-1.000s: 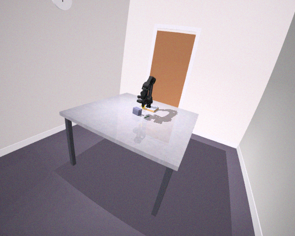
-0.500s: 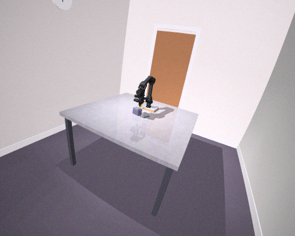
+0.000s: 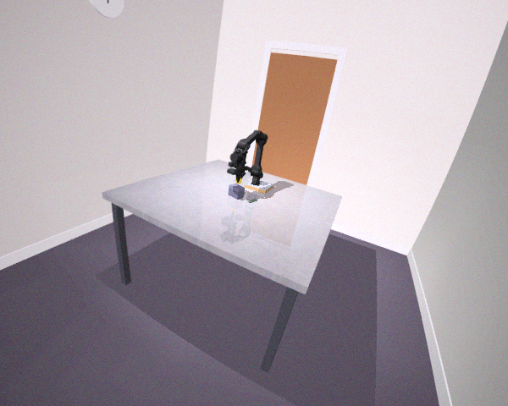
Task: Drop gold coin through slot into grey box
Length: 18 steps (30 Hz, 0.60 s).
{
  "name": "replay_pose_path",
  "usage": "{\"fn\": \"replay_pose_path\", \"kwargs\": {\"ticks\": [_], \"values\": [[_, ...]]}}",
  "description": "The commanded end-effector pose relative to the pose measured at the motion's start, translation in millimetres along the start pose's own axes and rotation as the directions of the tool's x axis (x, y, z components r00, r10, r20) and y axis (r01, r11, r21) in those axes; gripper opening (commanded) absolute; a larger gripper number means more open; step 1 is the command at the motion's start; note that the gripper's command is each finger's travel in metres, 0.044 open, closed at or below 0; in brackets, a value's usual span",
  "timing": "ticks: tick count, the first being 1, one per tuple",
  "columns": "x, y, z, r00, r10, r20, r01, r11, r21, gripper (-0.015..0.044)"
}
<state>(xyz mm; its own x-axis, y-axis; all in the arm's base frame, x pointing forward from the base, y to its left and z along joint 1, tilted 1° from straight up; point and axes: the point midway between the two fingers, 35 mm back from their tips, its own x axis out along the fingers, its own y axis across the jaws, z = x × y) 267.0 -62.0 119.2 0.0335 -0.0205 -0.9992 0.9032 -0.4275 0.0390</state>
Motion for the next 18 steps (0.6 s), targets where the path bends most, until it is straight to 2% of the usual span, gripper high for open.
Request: {"fn": "replay_pose_path", "kwargs": {"ticks": [1, 18], "values": [[0.0, 0.0, -1.2, 1.0, 0.001, 0.002, -0.001, 1.0, 0.003, 0.0], [-0.1, -0.5, 6.4, 1.0, 0.001, 0.002, -0.001, 1.0, -0.009, 0.0]]}}
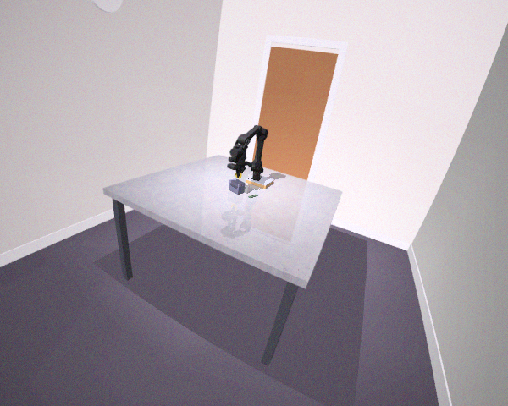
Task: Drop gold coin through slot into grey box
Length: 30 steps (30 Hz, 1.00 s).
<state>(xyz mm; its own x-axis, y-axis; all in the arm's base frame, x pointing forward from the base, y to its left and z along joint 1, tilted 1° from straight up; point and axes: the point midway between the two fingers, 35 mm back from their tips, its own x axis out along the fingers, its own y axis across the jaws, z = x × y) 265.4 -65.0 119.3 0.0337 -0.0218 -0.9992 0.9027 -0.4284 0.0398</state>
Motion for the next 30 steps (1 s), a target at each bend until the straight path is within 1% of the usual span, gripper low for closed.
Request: {"fn": "replay_pose_path", "kwargs": {"ticks": [1, 30], "values": [[0.1, -0.4, 3.4, 1.0, 0.0, 0.001, 0.0, 1.0, -0.012, 0.0], [9.2, -1.0, 1.7, 1.0, 0.0, 0.0, 0.0, 1.0, -0.015, 0.0]]}}
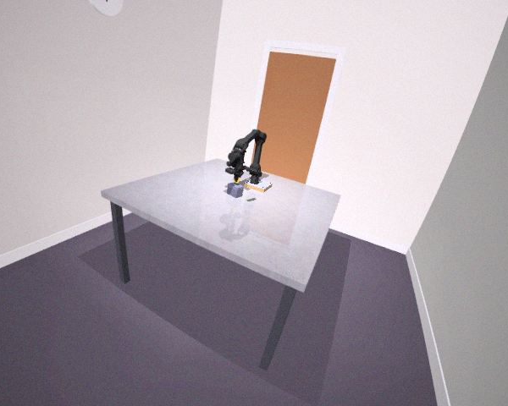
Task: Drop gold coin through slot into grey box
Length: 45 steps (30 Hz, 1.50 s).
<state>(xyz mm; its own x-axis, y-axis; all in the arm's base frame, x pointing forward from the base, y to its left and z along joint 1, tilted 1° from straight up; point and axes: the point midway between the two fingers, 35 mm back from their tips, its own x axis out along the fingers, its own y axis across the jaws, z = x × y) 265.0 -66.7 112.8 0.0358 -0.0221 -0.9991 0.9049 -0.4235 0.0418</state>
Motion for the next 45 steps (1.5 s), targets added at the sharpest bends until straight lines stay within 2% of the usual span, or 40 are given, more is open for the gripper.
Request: {"fn": "replay_pose_path", "kwargs": {"ticks": [1, 25, 31, 40, 45], "values": [[3, -1, 0, 1.0, -0.002, 0.001, 0.002, 1.0, -0.01, 0.0], [14, -1, 0, 1.0, -0.002, 0.001, 0.002, 1.0, 0.007, 0.0], [11, 0, 0, 1.0, 0.0, 0.0, 0.0, 1.0, -0.001, 0.0157], [11, 0, 0, 1.0, 0.0, 0.0, 0.0, 1.0, -0.001, 0.0161], [-4, 0, 0, 1.0, -0.001, 0.0, 0.001, 1.0, -0.001, 0.0292]]}}
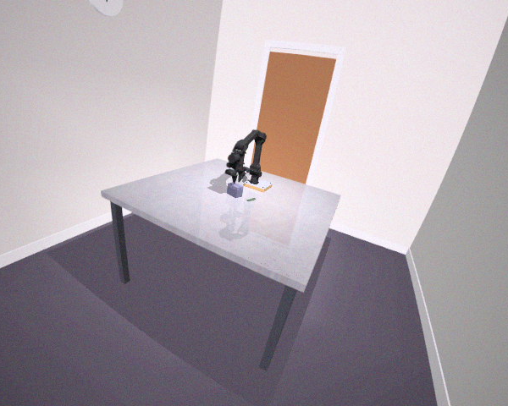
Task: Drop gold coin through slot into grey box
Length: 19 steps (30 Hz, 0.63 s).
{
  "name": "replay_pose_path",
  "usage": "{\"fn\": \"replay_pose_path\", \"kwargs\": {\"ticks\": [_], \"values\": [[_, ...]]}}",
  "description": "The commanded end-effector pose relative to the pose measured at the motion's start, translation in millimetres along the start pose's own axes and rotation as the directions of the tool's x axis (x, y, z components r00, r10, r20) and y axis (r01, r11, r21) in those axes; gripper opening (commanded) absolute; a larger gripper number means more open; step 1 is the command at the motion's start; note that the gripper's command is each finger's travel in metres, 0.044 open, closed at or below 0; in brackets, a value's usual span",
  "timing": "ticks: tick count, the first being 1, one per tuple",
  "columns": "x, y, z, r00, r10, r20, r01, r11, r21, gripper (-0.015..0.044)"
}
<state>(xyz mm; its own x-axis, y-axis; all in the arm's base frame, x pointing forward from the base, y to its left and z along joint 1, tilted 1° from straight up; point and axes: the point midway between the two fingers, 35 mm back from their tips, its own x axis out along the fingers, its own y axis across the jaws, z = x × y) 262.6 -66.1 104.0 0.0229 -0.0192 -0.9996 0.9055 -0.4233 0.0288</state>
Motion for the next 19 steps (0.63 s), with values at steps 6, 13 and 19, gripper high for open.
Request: {"fn": "replay_pose_path", "kwargs": {"ticks": [6, 13, 19], "values": [[-25, 2, 0, 1.0, 0.01, -0.002, -0.01, 1.0, 0.0, 0.044], [-58, -3, 1, 1.0, 0.003, -0.001, -0.003, 1.0, 0.0, 0.044], [-58, -3, 1, 1.0, 0.003, -0.001, -0.003, 1.0, 0.0, 0.044]]}}
